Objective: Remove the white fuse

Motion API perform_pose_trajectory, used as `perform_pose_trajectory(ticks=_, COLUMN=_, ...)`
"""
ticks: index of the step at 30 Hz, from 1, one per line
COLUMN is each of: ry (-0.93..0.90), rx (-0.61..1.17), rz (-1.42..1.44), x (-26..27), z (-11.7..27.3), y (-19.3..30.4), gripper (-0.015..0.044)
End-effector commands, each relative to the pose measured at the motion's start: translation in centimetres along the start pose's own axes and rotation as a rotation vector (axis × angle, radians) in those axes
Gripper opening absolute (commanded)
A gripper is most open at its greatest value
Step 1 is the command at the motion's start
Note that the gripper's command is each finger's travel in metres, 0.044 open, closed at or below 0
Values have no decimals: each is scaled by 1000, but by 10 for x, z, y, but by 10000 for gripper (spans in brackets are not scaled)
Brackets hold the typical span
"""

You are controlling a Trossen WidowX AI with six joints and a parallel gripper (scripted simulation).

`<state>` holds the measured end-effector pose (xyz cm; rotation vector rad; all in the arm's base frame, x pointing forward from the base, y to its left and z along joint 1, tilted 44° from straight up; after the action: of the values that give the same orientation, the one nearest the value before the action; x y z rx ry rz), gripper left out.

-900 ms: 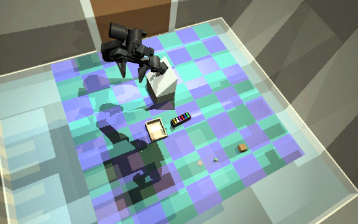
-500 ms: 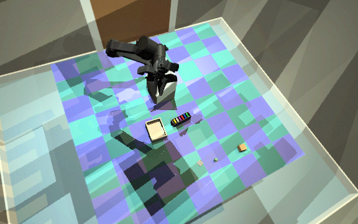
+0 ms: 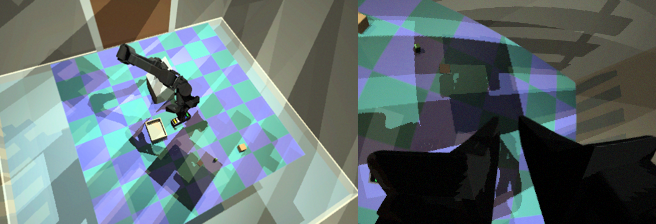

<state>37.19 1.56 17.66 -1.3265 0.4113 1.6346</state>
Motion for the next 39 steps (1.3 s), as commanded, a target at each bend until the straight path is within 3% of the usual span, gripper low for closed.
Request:
perform_pose_trajectory(ticks=1, ry=-52, rx=74, rz=-29, x=19, z=-20, y=18, gripper=70)
perform_pose_trajectory(ticks=8, ry=-183, rx=374, rz=-153, x=73, z=-71, y=86, gripper=70)
perform_pose_trajectory(ticks=15, ry=-241, rx=732, rz=-297, x=112, z=-95, y=163, gripper=70)
perform_pose_trajectory(ticks=39, ry=-241, rx=741, rz=-300, x=116, z=-109, y=175, gripper=70)
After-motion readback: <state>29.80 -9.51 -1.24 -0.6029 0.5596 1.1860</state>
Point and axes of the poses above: the point midway between the two fingers, 35 mm back from their tips, its own z axis back along the fingers, its own x axis across the jaws, y = z × x, the point moved 5 cm from there along z, back along the fingers, and after that the axes turned 14 degrees about -z, right-handed, at the moved point
